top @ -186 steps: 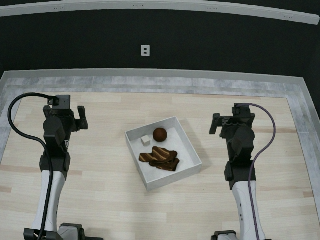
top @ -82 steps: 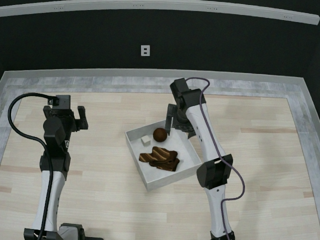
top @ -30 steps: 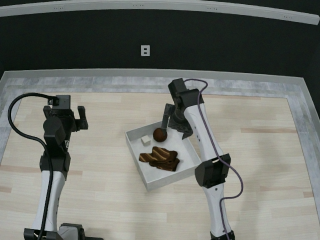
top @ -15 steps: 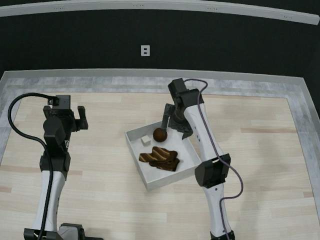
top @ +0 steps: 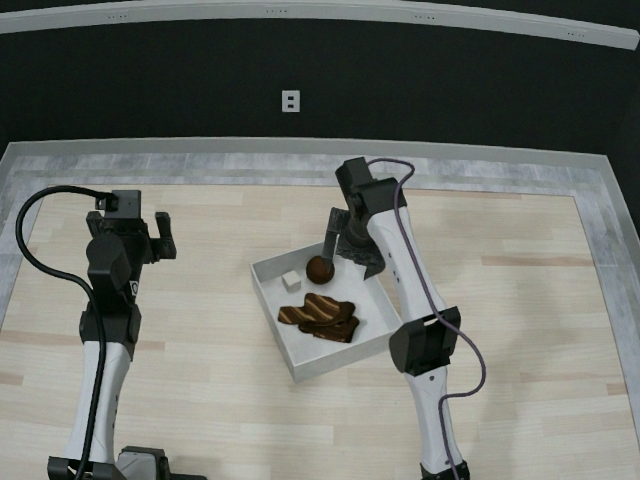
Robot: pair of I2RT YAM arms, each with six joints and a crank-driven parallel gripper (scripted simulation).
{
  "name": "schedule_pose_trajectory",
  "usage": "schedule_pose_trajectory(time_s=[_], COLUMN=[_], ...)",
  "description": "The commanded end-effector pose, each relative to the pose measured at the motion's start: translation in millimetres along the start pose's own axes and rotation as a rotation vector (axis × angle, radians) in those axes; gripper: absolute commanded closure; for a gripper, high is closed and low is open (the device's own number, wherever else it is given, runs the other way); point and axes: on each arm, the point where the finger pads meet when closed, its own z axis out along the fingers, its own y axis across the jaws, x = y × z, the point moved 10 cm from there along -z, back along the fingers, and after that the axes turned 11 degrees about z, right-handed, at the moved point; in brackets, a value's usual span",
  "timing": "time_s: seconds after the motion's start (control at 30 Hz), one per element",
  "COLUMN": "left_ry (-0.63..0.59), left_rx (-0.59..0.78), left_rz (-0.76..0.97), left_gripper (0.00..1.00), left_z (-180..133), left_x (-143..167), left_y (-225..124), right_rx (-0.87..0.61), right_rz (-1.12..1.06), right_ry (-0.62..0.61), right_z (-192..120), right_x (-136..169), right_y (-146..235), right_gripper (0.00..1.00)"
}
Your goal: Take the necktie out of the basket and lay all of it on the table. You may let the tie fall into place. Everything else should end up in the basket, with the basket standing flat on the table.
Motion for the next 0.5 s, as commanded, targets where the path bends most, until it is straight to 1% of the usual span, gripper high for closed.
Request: schedule_pose_trajectory(time_s=[0.0,0.17,0.47], left_ry=[0.0,0.0,0.0], left_rx=[0.0,0.0,0.0], left_rz=[0.0,0.0,0.0], left_gripper=[0.0,0.0,0.0], left_z=[0,0,0], left_x=[0,0,0], left_y=[0,0,0], right_rx=[0.189,0.189,0.189], right_rz=[-0.024,-0.024,-0.024], right_ry=[0.221,0.221,0.221], right_z=[8,33,86], right_x=[-19,-14,-2], right_y=[23,18,8], right_gripper=[0.2,0.2,0.2])
